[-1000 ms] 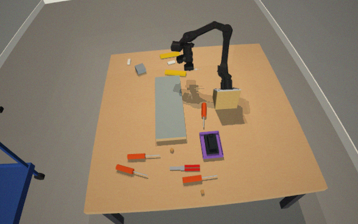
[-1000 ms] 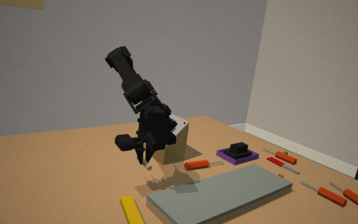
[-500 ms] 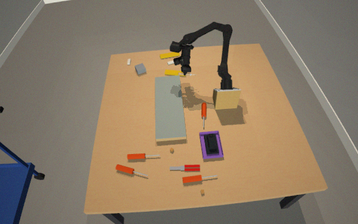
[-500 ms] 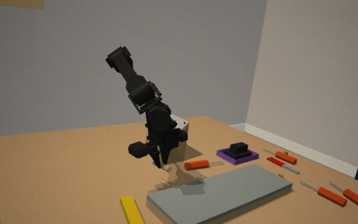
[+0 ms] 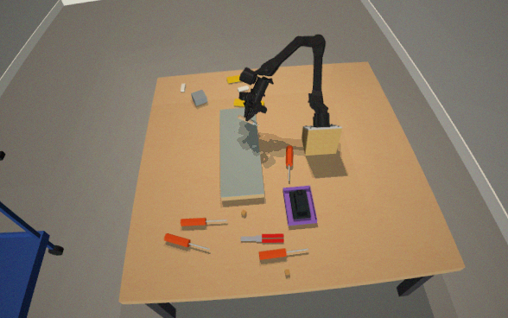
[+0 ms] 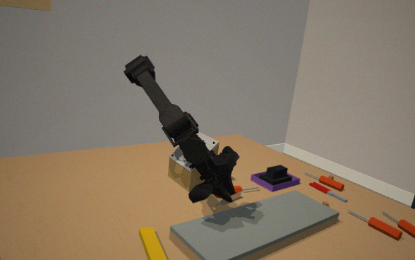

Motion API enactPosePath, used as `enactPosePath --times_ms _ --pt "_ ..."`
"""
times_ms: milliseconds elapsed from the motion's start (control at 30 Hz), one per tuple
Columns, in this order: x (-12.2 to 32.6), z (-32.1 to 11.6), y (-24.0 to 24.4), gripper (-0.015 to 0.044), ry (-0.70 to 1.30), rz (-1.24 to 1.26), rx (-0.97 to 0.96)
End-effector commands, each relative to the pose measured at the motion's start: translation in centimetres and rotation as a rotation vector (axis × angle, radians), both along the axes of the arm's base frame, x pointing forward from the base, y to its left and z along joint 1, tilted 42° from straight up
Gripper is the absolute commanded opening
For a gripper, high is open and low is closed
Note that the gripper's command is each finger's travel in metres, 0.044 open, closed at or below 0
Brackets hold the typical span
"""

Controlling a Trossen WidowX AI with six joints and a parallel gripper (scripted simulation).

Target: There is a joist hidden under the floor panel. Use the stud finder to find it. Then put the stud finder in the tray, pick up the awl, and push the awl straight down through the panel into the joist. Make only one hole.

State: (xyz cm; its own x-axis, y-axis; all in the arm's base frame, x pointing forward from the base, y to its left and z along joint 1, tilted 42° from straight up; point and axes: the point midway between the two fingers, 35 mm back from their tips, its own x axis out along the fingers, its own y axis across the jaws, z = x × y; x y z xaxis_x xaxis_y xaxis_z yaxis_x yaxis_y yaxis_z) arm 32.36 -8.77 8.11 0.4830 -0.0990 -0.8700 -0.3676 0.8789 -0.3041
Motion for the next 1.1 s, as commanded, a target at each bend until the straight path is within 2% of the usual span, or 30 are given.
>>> enactPosePath --times_ms 0,533,1067 --pt "1.2 -1.0 2.0 0.0000 -0.078 0.151 0.059" --pt "2.6 -1.1 9.1 0.0000 -0.488 0.736 0.156" --pt "2.6 -1.3 9.0 0.0000 -0.493 0.742 0.156"
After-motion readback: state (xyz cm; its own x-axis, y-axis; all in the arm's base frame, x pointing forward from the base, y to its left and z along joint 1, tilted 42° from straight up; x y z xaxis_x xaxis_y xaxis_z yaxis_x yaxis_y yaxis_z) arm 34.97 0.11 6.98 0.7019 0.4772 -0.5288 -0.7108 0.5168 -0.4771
